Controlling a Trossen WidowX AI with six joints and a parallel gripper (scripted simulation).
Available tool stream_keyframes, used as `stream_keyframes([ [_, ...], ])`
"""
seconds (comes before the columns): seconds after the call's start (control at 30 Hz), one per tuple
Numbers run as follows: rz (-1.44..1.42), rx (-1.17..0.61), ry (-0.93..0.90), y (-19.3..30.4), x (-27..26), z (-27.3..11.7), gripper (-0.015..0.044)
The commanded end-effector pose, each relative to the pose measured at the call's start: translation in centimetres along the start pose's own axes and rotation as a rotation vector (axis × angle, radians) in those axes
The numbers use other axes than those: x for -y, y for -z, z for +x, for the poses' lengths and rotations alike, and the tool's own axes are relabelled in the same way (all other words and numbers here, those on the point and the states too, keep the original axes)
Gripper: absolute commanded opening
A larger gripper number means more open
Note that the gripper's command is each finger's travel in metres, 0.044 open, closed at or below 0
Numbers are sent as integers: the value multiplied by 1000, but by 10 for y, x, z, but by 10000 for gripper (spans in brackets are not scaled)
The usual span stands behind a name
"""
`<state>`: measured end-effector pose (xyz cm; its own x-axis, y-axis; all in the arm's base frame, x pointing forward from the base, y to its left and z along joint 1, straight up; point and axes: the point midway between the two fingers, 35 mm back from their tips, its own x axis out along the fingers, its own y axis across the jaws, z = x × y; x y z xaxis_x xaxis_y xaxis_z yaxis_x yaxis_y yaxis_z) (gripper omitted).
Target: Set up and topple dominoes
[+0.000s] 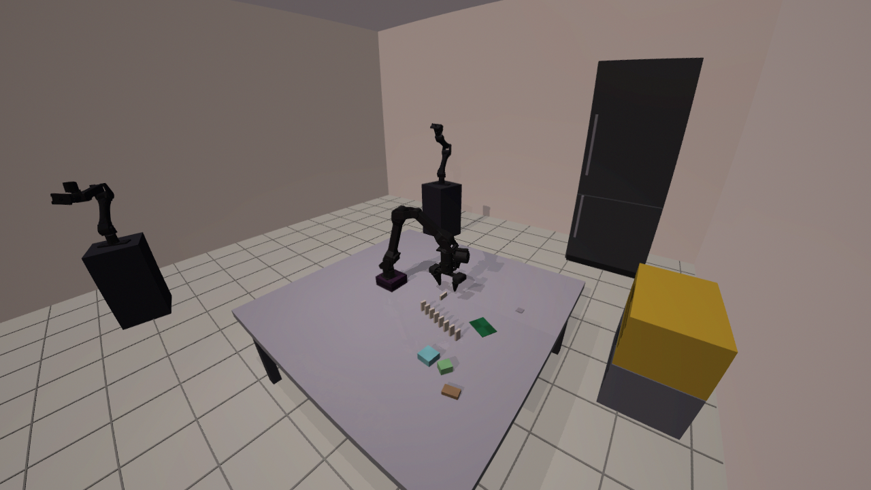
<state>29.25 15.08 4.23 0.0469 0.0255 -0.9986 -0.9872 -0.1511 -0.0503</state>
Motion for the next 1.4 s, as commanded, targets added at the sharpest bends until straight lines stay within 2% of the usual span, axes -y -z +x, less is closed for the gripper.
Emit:
stream_keyframes([
  [0.0,-8,-4,-19,1,-6,29,440],
  [0.63,-8,-4,-20,3,-9,44,440],
  [1.17,-8,-4,-20,3,-9,44,24],
  [1.37,-8,-4,-20,3,-9,44,24],
])
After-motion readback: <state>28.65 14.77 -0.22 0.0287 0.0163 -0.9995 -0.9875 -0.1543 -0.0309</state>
